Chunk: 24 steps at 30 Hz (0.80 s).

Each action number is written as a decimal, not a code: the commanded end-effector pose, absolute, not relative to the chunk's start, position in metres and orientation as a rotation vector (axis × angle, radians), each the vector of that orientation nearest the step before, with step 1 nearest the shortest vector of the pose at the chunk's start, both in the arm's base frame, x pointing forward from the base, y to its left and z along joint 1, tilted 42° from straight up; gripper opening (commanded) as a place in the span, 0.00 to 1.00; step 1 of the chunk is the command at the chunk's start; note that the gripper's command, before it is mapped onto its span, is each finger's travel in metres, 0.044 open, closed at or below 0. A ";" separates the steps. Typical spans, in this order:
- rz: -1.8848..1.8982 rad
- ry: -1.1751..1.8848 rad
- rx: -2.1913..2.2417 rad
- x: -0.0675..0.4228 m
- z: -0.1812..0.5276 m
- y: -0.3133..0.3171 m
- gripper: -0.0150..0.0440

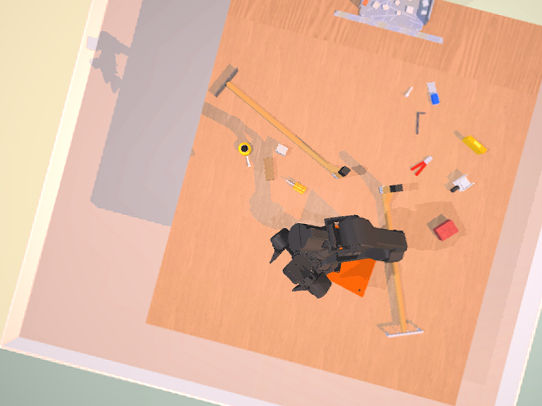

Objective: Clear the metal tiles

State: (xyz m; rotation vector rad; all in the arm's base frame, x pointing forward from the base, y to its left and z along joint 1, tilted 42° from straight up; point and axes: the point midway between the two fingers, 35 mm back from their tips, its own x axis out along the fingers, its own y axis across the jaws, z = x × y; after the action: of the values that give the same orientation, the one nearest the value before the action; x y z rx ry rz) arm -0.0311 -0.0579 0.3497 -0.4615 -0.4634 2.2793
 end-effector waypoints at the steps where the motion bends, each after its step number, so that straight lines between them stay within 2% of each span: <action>1: 2.347 -0.466 -0.491 -0.040 0.345 -0.060 1.00; 24: 2.329 -0.468 -0.477 -0.037 0.347 -0.060 1.00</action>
State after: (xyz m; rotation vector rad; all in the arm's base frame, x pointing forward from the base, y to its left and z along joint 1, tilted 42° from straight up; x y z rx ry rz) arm -0.0380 -0.0602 0.3464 -0.4811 -0.4675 2.3329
